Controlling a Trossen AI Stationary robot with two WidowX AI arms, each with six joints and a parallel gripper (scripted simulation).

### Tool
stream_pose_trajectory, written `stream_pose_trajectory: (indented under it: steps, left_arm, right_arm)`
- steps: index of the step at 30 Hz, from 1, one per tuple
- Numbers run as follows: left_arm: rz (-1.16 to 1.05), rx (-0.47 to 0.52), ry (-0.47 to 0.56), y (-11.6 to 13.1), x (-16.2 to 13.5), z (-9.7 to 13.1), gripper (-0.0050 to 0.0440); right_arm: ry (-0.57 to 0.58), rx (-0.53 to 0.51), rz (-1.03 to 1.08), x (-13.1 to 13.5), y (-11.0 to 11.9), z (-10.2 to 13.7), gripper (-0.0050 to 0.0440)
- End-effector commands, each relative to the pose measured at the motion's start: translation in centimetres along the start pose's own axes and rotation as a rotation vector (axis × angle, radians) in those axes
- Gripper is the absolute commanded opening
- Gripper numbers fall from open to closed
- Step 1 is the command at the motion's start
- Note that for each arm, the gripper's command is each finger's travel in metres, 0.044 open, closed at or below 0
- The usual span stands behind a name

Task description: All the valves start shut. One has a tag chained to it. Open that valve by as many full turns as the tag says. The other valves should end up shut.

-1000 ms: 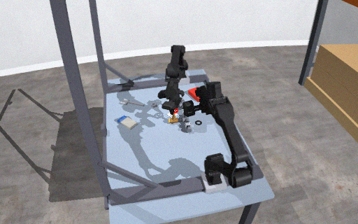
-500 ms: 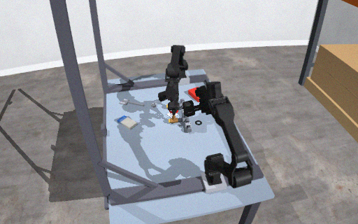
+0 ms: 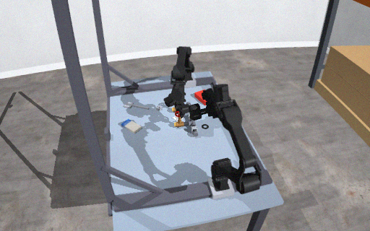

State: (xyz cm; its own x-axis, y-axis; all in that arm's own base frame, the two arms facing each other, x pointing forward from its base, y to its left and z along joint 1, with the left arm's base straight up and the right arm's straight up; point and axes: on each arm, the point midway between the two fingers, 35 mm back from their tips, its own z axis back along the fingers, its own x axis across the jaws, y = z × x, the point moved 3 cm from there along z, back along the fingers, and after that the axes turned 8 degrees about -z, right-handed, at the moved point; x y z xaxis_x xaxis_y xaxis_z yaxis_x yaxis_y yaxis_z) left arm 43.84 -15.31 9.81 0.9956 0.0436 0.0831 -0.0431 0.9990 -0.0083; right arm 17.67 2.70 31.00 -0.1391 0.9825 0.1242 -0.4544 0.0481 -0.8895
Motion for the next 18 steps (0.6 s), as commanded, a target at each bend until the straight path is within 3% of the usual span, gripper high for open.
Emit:
stream_pose_trajectory:
  steps: [1, 18]
  left_arm:
    - [0.151, -0.027, -0.041, 0.07, 0.18, 2.06, 0.0214]
    - [0.613, -0.034, -0.036, 0.12, 0.14, 2.06, 0.0214]
  right_arm:
    - [-0.004, -0.013, 0.002, 0.13, -0.49, 0.27, 0.04]
    - [-0.004, -0.013, 0.002, 0.13, -0.49, 0.27, 0.04]
